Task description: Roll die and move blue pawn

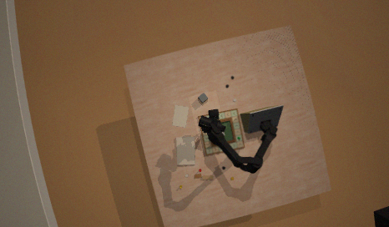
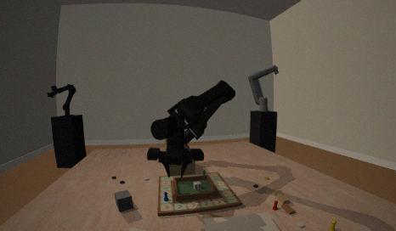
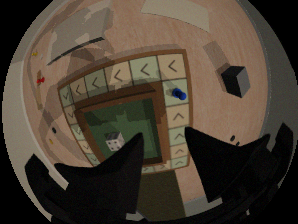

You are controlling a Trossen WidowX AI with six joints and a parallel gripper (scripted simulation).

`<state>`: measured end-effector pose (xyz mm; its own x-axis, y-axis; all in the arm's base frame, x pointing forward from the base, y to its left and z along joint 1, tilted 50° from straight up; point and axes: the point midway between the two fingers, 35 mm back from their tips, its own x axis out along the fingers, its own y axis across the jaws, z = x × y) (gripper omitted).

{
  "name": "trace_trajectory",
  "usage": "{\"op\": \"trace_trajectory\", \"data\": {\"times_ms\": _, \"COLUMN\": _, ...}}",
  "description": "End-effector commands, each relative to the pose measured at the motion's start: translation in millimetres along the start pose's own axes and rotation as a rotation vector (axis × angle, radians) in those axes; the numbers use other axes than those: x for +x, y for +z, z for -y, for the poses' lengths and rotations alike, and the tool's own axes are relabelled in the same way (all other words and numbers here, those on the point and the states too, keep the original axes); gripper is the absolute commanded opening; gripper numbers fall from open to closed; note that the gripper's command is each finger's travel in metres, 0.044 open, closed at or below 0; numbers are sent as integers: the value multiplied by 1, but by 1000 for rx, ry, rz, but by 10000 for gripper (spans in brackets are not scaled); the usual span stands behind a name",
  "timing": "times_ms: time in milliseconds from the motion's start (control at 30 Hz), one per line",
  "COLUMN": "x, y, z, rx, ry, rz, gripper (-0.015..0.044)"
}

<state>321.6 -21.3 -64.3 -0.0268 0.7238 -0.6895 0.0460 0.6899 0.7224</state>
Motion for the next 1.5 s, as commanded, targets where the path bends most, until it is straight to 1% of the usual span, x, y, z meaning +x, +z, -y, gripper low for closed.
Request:
{"op": "trace_trajectory", "data": {"times_ms": 0, "x": 19, "y": 23, "z": 37, "rx": -807, "ry": 35, "rz": 33, "gripper": 200}}
{"op": "trace_trajectory", "data": {"times_ms": 67, "x": 20, "y": 23, "z": 39, "rx": -870, "ry": 35, "rz": 35, "gripper": 200}}
{"op": "trace_trajectory", "data": {"times_ms": 833, "x": 20, "y": 21, "z": 38, "rx": -870, "ry": 35, "rz": 35, "gripper": 200}}
{"op": "trace_trajectory", "data": {"times_ms": 967, "x": 35, "y": 22, "z": 37, "rx": -870, "ry": 36, "rz": 35, "gripper": 200}}
{"op": "trace_trajectory", "data": {"times_ms": 1133, "x": 36, "y": 22, "z": 37, "rx": -870, "ry": 36, "rz": 35, "gripper": 200}}
{"op": "trace_trajectory", "data": {"times_ms": 1467, "x": 52, "y": 22, "z": 36, "rx": -870, "ry": 36, "rz": 36, "gripper": 200}}
